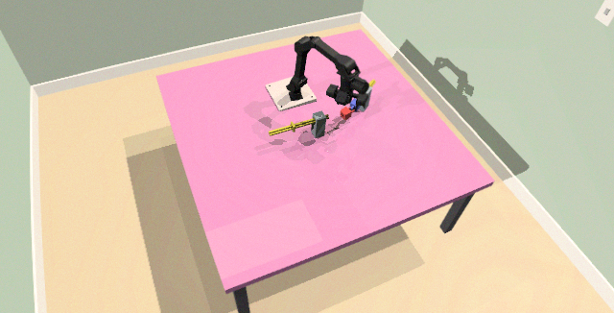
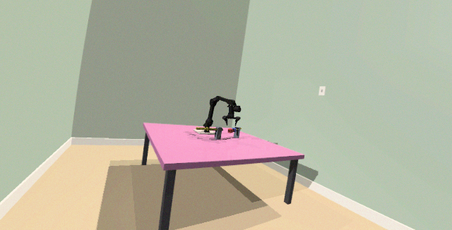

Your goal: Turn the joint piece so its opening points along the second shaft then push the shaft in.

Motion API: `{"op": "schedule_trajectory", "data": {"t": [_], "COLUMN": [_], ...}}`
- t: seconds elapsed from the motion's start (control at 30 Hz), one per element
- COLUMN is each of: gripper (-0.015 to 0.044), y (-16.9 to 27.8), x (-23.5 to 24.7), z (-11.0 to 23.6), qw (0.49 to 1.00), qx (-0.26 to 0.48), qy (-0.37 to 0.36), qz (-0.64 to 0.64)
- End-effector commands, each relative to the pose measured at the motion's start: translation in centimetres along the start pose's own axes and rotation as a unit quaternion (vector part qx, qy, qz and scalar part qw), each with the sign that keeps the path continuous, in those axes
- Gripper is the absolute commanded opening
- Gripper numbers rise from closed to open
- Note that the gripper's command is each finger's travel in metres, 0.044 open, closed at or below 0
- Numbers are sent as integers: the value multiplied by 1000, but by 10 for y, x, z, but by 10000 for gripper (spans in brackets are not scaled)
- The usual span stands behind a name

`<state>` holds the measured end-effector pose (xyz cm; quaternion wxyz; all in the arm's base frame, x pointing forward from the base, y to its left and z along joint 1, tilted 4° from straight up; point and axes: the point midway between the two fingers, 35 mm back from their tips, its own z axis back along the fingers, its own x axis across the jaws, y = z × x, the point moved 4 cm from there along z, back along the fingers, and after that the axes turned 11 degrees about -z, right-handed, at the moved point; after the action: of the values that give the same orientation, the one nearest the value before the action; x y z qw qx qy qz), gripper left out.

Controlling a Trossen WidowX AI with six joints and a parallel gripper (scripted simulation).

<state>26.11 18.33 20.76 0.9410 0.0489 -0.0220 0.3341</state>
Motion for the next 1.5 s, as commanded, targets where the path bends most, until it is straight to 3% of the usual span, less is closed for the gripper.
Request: {"op": "schedule_trajectory", "data": {"t": [0.0, 0.37, 0.53, 0.97, 1.17, 1.47], "gripper": [440, 440, 440, 440, 440, 440], "y": [4, 15, 12, -49, -50, -53], "x": [0, -7, -8, -21, -21, -22], "z": [22, 69, 67, 43, 42, 38], "qw": [998, 976, 974, 915, 918, 964], "qx": [-13, -38, -39, -46, -45, -41], "qy": [-9, -13, -9, 57, 57, 43], "qz": [61, 214, 223, 398, 390, 258]}}
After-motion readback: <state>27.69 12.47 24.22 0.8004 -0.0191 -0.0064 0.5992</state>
